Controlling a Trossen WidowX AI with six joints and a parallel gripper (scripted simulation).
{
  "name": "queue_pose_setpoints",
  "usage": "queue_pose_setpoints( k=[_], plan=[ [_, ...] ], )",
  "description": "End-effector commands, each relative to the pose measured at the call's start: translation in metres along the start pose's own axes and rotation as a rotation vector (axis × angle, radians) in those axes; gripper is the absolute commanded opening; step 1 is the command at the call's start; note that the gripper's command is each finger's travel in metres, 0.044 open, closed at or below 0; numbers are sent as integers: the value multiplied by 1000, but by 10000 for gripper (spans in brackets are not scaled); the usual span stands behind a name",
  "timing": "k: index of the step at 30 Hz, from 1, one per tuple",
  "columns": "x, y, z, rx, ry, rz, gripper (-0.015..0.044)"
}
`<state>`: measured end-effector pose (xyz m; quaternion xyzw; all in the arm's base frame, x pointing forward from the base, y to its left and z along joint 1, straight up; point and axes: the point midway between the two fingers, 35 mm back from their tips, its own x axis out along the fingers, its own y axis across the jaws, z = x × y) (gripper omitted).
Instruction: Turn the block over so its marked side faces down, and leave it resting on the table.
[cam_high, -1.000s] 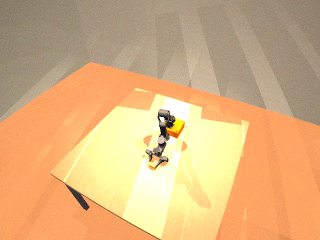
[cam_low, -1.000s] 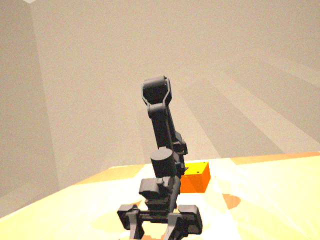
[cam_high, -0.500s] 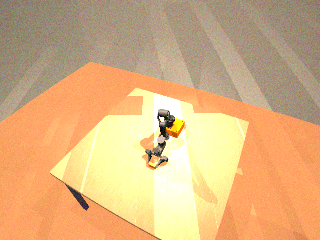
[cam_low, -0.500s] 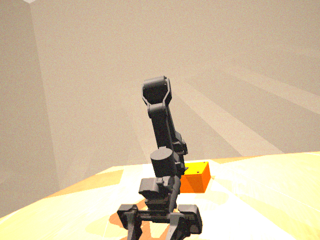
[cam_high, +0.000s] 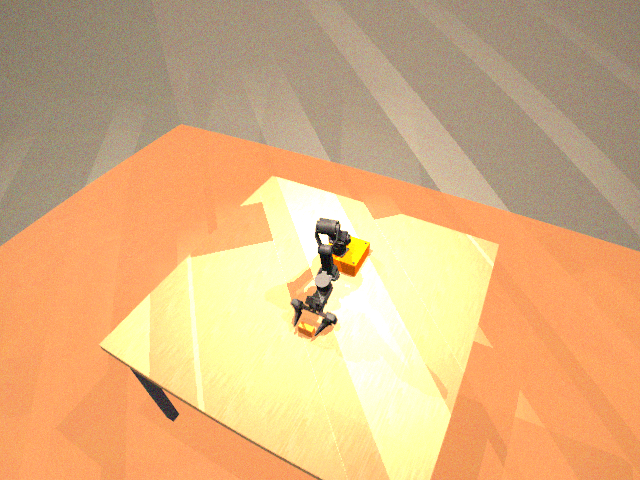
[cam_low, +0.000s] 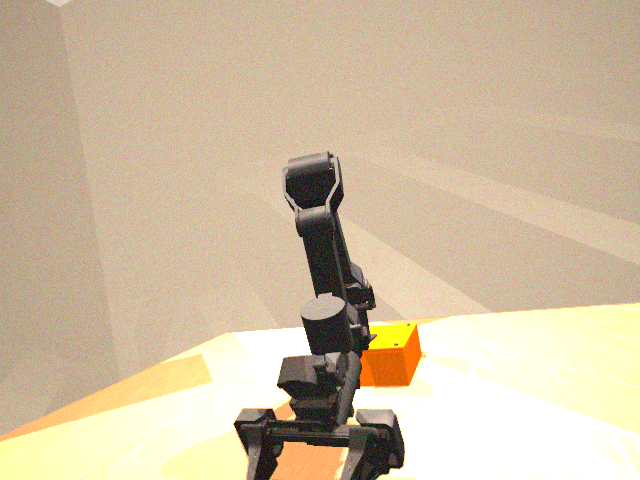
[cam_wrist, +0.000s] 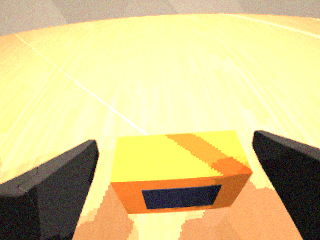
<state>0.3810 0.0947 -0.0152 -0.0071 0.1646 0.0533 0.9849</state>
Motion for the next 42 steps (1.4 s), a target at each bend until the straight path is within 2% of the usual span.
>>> queue_pose_setpoints(
  k=[1, 20, 28, 36, 42],
  plan=[
    [0, 0, 0, -3, -2, -2, 440],
    [1, 0, 1, -3, 4, -2, 440],
    [12, 5, 20, -9, 275, 4, 440],
    [-31, 1, 57, -16, 541, 0, 440],
    [-44, 0, 62, -1, 597, -3, 440]
  ],
)
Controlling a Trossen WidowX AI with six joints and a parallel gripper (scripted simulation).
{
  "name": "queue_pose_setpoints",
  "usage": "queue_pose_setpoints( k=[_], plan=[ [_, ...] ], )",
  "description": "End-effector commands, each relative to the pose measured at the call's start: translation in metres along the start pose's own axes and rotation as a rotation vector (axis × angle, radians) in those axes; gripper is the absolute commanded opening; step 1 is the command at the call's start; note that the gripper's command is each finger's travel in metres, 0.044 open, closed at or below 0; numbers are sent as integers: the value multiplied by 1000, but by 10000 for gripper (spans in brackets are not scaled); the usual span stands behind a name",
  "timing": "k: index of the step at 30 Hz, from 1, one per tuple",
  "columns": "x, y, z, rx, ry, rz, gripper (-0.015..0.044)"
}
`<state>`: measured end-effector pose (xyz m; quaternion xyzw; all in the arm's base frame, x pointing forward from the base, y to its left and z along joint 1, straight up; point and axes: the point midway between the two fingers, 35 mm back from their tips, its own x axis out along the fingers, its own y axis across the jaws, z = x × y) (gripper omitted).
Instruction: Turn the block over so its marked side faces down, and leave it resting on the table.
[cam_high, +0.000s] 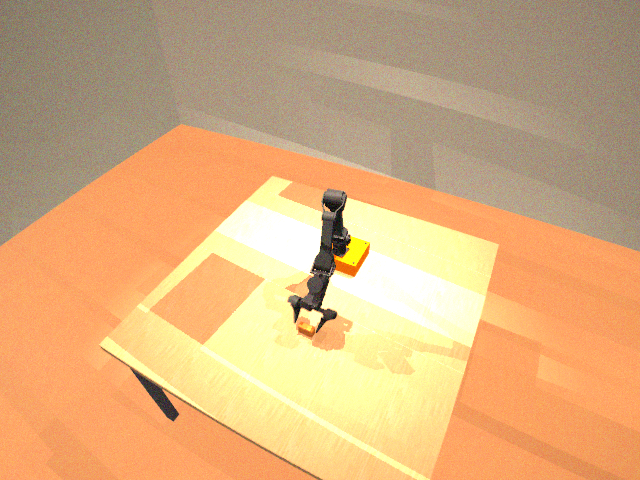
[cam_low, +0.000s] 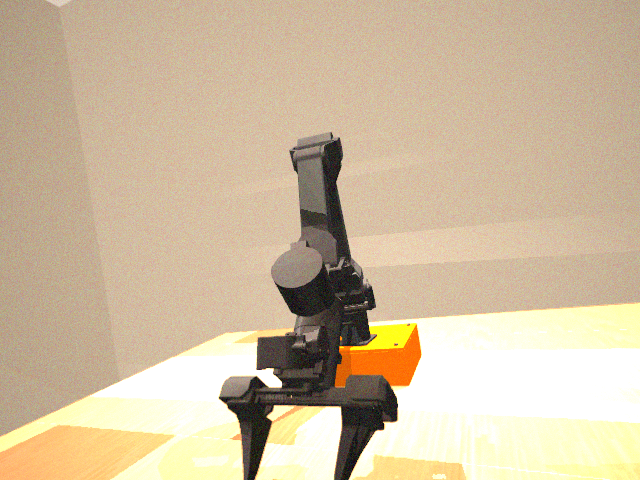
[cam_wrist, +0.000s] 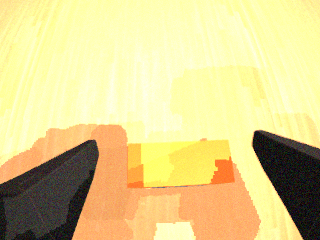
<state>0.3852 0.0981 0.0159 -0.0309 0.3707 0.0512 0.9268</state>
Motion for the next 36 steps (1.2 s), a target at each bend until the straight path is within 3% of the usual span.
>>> queue_pose_setpoints(
  k=[1, 12, 30, 36],
  plan=[
    [-47, -4, 12, 23, 165, 7, 440],
    [-46, -3, 15, 22, 186, 7, 440],
    [-41, -4, 60, 18, 743, 13, 440],
    [-40, -3, 59, 20, 764, 14, 440]
  ],
)
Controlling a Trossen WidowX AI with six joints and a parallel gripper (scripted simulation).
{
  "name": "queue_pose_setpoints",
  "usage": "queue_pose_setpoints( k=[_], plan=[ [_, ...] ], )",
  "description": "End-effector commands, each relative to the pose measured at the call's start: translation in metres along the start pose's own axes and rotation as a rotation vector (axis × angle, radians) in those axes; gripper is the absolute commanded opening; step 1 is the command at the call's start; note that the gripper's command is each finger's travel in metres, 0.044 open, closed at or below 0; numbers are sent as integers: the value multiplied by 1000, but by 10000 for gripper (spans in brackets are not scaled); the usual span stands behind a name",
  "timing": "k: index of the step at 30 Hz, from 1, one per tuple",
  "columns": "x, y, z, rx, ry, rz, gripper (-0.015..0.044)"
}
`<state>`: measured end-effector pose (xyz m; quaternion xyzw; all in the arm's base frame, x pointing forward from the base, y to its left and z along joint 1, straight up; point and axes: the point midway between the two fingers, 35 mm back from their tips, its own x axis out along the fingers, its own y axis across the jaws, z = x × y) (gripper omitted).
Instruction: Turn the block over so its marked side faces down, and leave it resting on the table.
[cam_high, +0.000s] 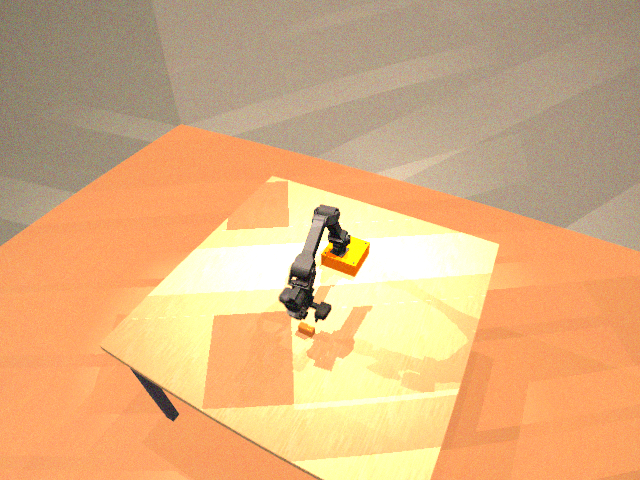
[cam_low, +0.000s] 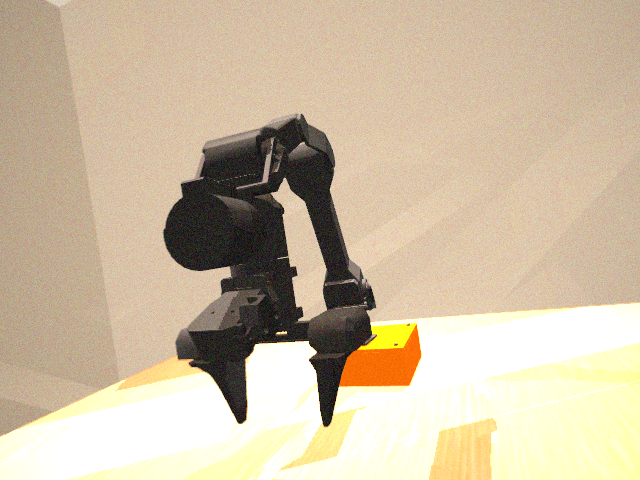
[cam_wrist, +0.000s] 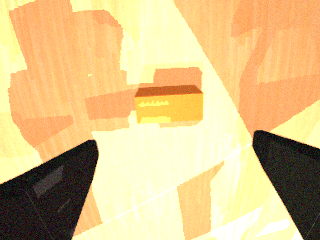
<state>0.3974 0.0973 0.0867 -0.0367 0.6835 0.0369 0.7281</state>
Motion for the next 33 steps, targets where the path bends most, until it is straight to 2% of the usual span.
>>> queue_pose_setpoints(
  k=[1, 4, 33],
  plan=[
    [9, 1, 0, -1, 19, 4, 440],
    [33, 0, -1, -2, 18, 4, 440],
    [79, 1, -2, -2, 18, 4, 440]
  ],
)
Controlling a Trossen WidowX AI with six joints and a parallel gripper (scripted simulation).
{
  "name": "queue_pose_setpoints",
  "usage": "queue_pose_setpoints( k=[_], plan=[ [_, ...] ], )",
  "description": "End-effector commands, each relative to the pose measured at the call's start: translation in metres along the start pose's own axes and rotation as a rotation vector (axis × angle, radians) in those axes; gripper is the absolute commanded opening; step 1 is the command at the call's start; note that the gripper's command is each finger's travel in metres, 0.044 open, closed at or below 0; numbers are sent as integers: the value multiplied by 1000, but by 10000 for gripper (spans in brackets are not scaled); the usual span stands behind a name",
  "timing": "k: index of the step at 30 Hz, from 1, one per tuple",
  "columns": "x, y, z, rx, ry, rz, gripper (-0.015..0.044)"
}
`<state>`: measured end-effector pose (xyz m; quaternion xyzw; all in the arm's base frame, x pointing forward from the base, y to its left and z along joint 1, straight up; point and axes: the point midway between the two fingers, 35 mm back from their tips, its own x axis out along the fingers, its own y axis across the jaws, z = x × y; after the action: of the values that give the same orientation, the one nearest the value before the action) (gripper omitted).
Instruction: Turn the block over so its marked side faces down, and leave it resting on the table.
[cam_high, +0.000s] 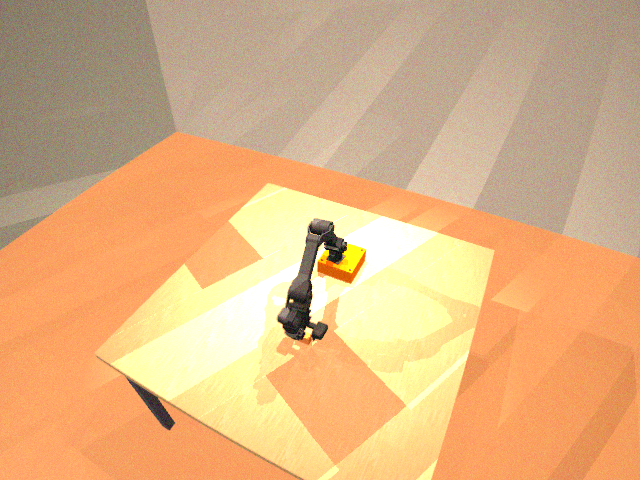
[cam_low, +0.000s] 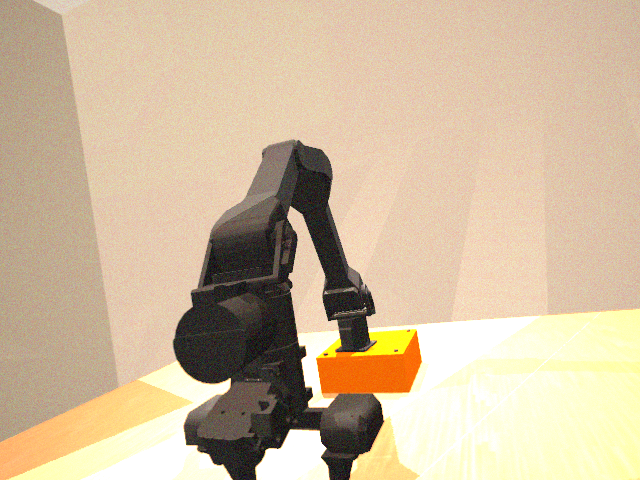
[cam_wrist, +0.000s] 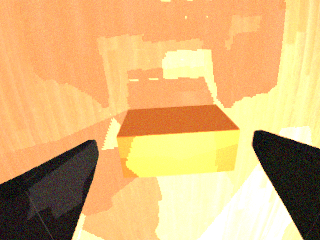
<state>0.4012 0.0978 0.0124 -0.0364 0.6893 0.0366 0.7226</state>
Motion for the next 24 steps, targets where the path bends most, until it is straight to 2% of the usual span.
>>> queue_pose_setpoints(
  k=[1, 2, 8, 24],
  plan=[
    [6, 0, -1, -3, 2, 3, 440],
    [6, 0, -1, -3, 2, 3, 440],
    [6, 0, -1, -3, 2, 3, 282],
    [6, 0, -1, -3, 2, 3, 176]
  ],
)
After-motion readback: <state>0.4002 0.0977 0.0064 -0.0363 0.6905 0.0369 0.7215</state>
